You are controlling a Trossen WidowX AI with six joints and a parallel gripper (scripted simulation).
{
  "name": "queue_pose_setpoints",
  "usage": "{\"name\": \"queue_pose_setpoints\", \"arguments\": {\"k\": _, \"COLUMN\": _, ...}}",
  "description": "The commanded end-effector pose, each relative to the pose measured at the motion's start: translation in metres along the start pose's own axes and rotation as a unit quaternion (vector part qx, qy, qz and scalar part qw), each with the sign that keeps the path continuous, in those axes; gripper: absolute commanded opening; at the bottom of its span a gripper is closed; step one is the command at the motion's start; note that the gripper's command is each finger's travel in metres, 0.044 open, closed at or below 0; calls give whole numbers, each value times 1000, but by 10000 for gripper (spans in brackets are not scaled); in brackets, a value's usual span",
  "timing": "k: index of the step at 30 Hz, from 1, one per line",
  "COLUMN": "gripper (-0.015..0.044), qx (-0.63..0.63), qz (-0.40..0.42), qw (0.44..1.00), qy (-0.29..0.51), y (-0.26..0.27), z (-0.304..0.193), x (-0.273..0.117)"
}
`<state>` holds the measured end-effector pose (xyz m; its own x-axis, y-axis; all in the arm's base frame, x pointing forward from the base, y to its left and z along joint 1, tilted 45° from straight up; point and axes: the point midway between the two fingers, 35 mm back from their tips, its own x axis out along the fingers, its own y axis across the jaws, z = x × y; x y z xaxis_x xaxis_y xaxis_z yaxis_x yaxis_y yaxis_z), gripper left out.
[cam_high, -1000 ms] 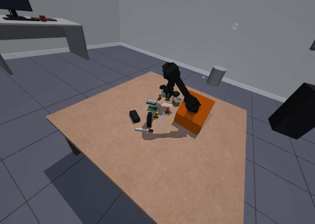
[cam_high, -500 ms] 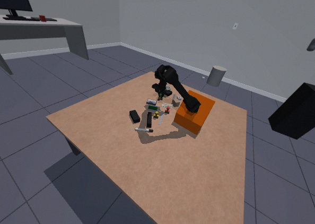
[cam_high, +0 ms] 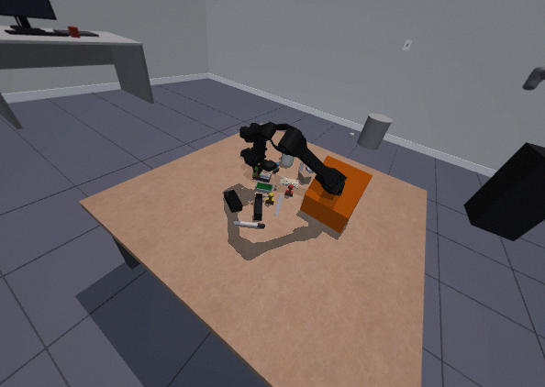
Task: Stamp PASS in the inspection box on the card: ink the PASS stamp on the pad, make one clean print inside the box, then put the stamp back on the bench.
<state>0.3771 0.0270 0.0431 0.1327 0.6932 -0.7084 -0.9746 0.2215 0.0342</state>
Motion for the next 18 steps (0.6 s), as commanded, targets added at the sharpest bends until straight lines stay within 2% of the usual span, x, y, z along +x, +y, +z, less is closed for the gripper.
{"name": "queue_pose_setpoints", "arguments": {"k": 1, "gripper": 0, "qx": -3, "qz": 1, "qw": 1000, "qy": -10, "y": -3, "z": 47, "x": 0}}
{"name": "queue_pose_setpoints", "arguments": {"k": 4, "gripper": 0, "qx": -3, "qz": 2, "qw": 1000, "qy": -14, "y": -3, "z": 61, "x": 0}}
{"name": "queue_pose_setpoints", "arguments": {"k": 18, "gripper": 0, "qx": -3, "qz": 2, "qw": 1000, "qy": -13, "y": -4, "z": 61, "x": 10}}
